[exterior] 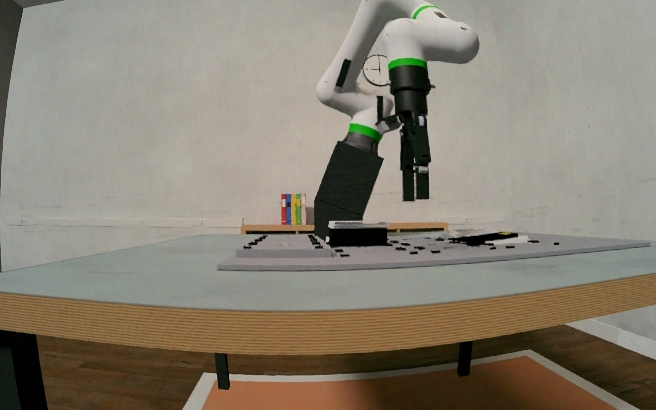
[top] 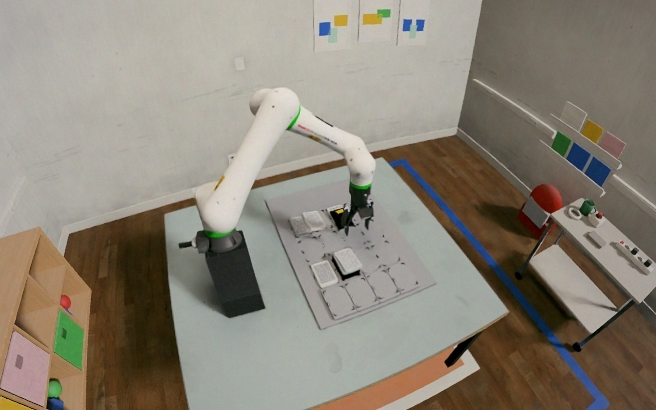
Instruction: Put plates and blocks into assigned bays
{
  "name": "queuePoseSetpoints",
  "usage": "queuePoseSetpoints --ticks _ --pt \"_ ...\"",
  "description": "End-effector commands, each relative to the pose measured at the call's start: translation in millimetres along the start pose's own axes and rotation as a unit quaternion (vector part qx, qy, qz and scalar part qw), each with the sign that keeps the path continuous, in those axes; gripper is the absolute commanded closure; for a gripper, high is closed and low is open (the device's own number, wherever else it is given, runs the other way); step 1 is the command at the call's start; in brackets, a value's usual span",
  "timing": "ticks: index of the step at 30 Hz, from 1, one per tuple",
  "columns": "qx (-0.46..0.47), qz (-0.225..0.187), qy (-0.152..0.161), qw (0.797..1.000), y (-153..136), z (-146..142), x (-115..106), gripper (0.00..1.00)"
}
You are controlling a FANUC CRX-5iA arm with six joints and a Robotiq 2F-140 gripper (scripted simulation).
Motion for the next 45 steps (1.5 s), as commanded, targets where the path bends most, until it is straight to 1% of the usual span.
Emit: queuePoseSetpoints --ticks 1,14,16,31,33,45 --pt "0.000 0.001 0.001 1.000 -9 -2 0 0.30" --pt "0.000 0.001 0.001 1.000 -60 -7 7 0.30" --pt "0.000 0.001 0.001 1.000 -60 -7 7 0.30" --pt "0.000 0.000 0.001 1.000 -119 -14 16 0.30" --pt "0.000 0.000 0.001 1.000 -119 -14 16 0.30" --pt "0.000 0.000 0.001 1.000 -166 -19 22 0.30"
Point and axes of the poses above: the point where the finger pads meet when closed, its own x axis out along the fingers, its own z axis across the jaws, y = z × x, the point moved 6 cm from there along -x, back along the fingers, and after that the axes turned 5 degrees about -x, right-handed, at the moved point
